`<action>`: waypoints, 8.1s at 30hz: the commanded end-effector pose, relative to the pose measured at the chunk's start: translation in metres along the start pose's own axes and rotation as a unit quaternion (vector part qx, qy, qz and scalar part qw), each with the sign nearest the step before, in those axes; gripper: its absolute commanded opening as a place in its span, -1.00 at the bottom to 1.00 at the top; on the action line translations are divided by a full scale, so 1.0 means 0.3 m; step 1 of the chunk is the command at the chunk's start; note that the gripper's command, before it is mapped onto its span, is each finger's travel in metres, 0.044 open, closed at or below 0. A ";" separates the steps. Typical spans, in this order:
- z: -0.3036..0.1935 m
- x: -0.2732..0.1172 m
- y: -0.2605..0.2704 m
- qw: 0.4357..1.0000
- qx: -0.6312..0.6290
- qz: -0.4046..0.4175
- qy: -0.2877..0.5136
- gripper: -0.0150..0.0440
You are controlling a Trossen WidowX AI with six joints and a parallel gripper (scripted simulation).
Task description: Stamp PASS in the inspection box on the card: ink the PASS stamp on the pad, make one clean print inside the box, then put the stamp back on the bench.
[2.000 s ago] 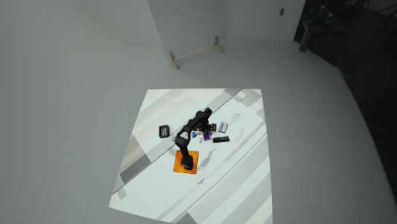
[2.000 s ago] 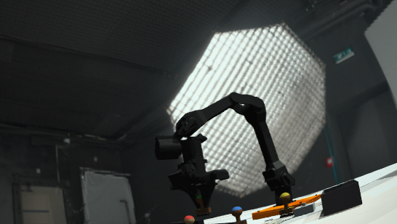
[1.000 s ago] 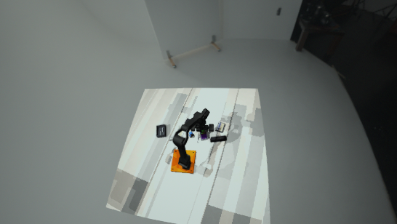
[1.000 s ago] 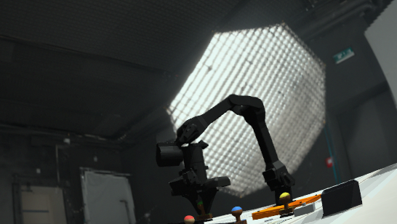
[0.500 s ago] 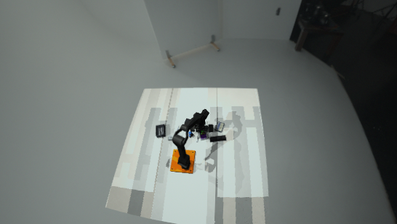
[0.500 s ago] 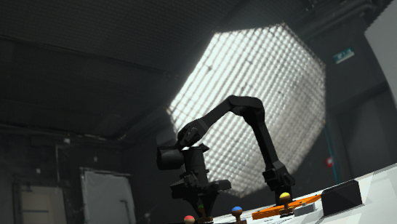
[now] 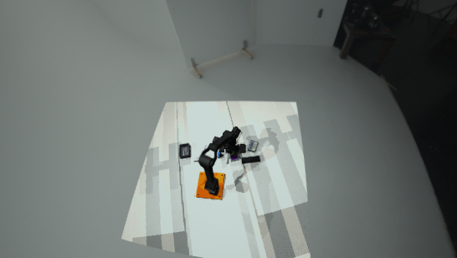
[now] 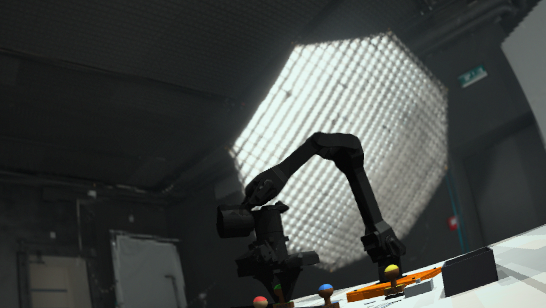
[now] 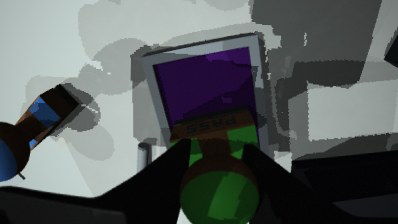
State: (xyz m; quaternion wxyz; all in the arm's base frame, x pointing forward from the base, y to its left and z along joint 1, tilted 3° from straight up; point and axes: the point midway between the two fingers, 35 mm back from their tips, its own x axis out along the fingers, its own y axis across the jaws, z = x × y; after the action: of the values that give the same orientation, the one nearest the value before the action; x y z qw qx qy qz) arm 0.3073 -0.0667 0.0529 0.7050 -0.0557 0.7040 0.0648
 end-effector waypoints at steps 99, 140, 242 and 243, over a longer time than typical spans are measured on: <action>0.000 0.003 0.000 1.000 0.000 0.000 0.000 -0.49; 0.000 -0.170 -0.003 1.000 0.000 0.000 0.000 -0.49; 0.160 -0.077 0.747 0.794 -0.607 0.007 -0.021 -0.49; 0.160 -0.075 0.747 0.794 -0.607 0.008 -0.022 -0.49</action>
State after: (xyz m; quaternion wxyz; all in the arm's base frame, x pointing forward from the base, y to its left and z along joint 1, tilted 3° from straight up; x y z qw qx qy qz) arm 0.3172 0.1616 0.0813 0.5417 -0.4660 0.5057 0.4834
